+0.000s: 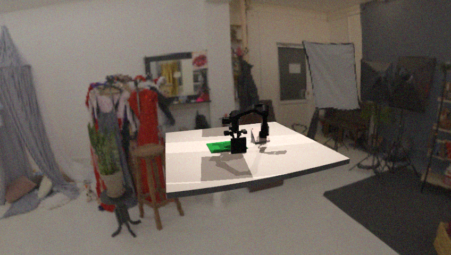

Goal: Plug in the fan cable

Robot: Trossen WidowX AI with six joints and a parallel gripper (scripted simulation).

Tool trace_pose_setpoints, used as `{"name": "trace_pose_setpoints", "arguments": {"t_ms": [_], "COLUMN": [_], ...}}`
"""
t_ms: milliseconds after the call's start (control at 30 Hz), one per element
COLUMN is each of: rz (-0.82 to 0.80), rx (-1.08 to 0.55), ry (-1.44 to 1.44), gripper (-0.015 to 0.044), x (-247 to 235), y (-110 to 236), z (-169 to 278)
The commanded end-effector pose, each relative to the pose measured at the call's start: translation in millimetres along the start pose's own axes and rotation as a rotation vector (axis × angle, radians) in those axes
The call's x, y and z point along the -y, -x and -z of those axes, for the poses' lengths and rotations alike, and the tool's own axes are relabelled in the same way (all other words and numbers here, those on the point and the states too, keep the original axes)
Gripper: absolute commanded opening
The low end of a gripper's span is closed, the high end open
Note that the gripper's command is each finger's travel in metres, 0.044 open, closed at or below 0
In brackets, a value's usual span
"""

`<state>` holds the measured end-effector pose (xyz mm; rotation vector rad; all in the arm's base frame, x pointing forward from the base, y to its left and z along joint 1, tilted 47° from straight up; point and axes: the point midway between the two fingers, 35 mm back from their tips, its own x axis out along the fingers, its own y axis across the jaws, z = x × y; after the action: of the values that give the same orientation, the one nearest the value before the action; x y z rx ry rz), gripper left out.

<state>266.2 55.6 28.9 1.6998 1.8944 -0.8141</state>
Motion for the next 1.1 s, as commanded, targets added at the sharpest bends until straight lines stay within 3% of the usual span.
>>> {"name": "trace_pose_setpoints", "arguments": {"t_ms": [0,1067], "rz": [-0.003,-0.003], "rx": [-0.004,-0.005], "ry": [-0.004,-0.015], "gripper": [0.0,0.0], "x": [-0.3,4.3], "y": [-0.9,-5.2], "z": [0.5,-0.2]}}
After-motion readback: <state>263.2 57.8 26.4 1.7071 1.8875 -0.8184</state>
